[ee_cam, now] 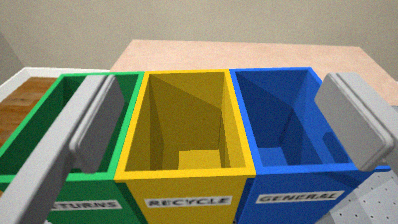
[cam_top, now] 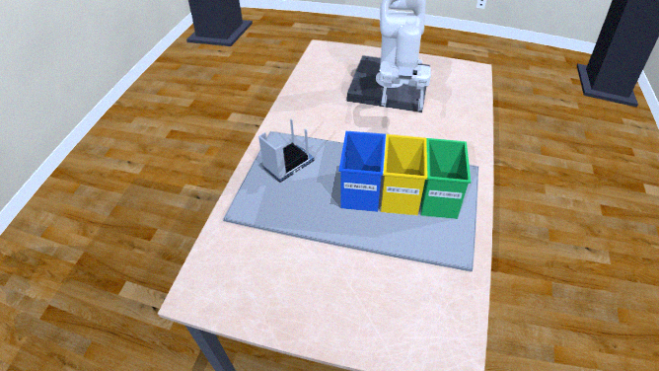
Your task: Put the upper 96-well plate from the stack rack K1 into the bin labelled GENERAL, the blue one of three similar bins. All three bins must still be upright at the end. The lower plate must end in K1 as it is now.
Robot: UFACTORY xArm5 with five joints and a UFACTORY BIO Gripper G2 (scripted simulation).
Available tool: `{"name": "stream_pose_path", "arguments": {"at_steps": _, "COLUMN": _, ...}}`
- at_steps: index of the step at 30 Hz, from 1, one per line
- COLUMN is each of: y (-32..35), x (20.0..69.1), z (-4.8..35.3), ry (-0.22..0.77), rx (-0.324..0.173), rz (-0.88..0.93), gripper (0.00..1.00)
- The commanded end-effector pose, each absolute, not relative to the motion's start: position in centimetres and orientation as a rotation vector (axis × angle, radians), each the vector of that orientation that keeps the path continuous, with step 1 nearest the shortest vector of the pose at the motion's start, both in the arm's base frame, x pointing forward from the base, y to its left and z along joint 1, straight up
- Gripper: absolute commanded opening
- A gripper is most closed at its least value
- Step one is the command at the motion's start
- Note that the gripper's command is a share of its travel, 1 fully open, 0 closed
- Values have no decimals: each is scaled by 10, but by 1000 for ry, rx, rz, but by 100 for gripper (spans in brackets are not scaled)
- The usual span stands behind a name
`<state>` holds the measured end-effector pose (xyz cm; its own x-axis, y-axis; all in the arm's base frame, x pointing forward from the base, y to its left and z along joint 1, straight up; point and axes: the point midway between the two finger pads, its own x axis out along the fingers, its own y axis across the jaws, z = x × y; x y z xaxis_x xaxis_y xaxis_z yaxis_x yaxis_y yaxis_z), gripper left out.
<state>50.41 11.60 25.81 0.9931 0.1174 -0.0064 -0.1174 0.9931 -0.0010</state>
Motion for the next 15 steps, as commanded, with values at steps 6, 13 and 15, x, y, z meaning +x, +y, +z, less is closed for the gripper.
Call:
{"name": "stream_pose_path", "arguments": {"at_steps": 6, "y": 75, "x": 518, "z": 259, "ry": 1, "rx": 0, "rz": 69, "gripper": 37}}
{"name": "stream_pose_path", "arguments": {"at_steps": 13, "y": 51, "x": 524, "z": 259, "ry": -1, "rx": 3, "rz": 36, "gripper": 37}}
{"name": "stream_pose_path", "arguments": {"at_steps": 15, "y": 41, "x": 526, "z": 259, "ry": -1, "rx": 3, "rz": 32, "gripper": 37}}
